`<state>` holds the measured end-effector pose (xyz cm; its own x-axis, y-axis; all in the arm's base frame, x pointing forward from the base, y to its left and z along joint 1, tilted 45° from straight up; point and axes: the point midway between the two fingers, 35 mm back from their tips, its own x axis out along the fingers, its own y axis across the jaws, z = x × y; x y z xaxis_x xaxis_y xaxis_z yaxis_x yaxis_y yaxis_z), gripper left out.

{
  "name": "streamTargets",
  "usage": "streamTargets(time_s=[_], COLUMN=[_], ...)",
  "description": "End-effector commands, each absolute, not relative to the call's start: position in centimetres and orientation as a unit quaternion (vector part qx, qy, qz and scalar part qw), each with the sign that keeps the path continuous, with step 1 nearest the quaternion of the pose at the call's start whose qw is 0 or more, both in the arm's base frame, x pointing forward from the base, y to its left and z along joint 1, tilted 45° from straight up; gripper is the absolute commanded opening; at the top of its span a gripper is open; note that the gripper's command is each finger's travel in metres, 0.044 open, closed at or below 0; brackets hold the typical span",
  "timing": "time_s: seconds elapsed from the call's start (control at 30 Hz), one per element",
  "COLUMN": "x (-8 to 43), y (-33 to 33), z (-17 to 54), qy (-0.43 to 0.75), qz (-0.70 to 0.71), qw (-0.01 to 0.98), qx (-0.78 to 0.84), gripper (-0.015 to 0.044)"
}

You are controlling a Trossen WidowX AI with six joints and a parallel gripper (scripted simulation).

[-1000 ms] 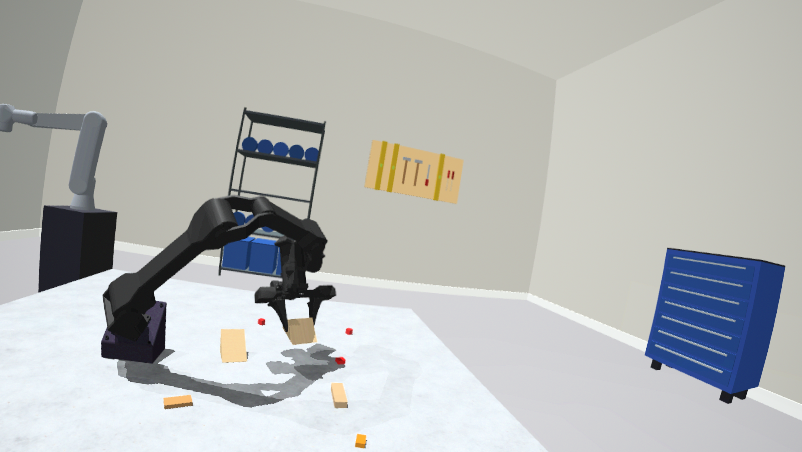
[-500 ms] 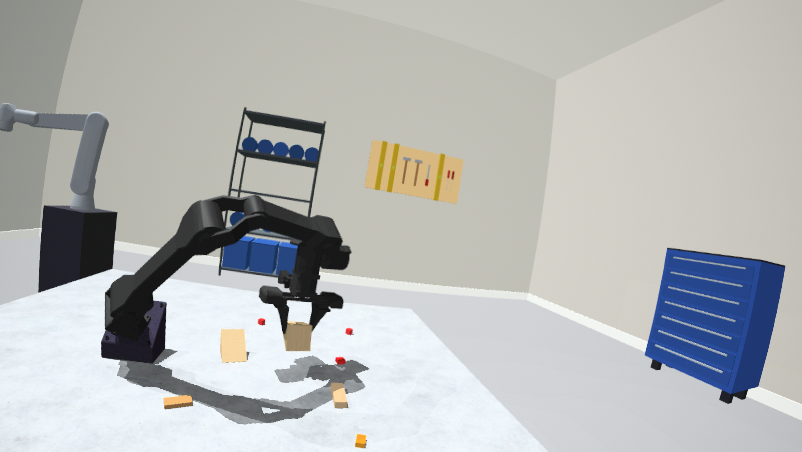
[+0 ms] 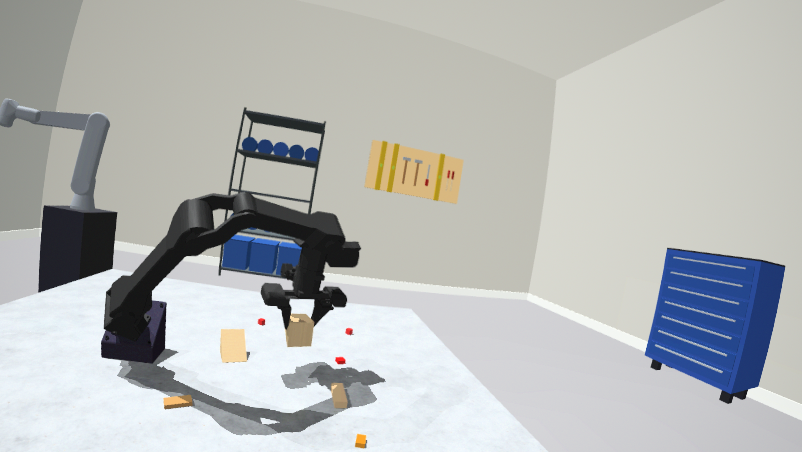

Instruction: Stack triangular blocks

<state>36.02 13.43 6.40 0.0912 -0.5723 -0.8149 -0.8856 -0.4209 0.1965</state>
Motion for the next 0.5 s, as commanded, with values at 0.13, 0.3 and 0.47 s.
streamTargets(time_s=[0.13, 0.3, 0.47], x=[32.9, 30.6, 28.3], y=[14.1, 14.2, 14.2], z=[7.9, 8.7, 9.3], qy=[0.504, 0.504, 0.504], qz=[0.446, 0.447, 0.448], qw=[0.181, 0.181, 0.180], qx=[-0.717, -0.717, -0.717], gripper=[0.0000, 0.0000, 0.0000])
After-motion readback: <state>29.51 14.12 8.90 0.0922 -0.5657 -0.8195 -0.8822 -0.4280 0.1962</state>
